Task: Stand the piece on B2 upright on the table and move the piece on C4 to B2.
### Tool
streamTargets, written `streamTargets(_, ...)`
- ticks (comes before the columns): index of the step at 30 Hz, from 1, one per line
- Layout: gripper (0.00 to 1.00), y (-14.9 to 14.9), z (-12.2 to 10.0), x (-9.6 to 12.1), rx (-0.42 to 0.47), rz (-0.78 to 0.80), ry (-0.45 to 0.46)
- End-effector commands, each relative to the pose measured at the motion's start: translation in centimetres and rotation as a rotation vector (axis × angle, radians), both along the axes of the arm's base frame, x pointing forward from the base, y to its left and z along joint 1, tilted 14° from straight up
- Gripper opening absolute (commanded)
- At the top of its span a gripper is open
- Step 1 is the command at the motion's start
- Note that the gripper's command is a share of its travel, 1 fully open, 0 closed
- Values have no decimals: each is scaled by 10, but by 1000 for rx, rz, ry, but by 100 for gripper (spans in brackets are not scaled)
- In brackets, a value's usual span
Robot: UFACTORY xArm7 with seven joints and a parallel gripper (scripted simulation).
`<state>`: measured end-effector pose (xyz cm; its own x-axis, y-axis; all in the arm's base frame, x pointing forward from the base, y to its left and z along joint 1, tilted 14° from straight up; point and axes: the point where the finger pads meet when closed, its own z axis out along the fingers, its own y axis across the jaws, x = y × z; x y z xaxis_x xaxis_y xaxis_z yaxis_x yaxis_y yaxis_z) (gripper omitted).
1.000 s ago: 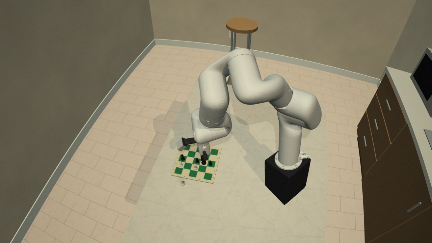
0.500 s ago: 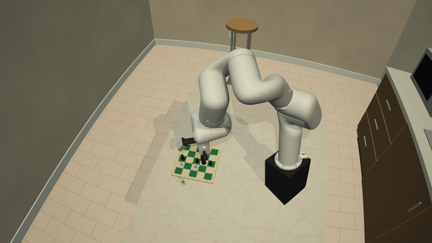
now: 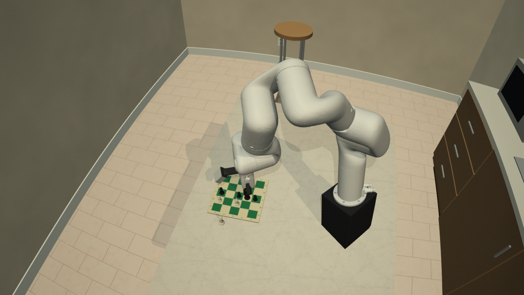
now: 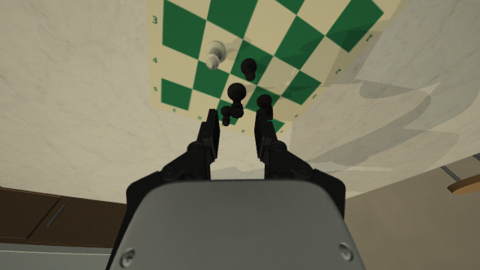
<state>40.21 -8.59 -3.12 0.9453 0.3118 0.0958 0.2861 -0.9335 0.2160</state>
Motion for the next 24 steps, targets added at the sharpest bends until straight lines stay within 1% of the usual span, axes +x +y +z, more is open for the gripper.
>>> streamTargets(1,42,0,1,1,0,0,-2)
streamTargets(15,42,0,0,1,0,0,-2)
streamTargets(24,42,-2,-9,2,0,0,-2)
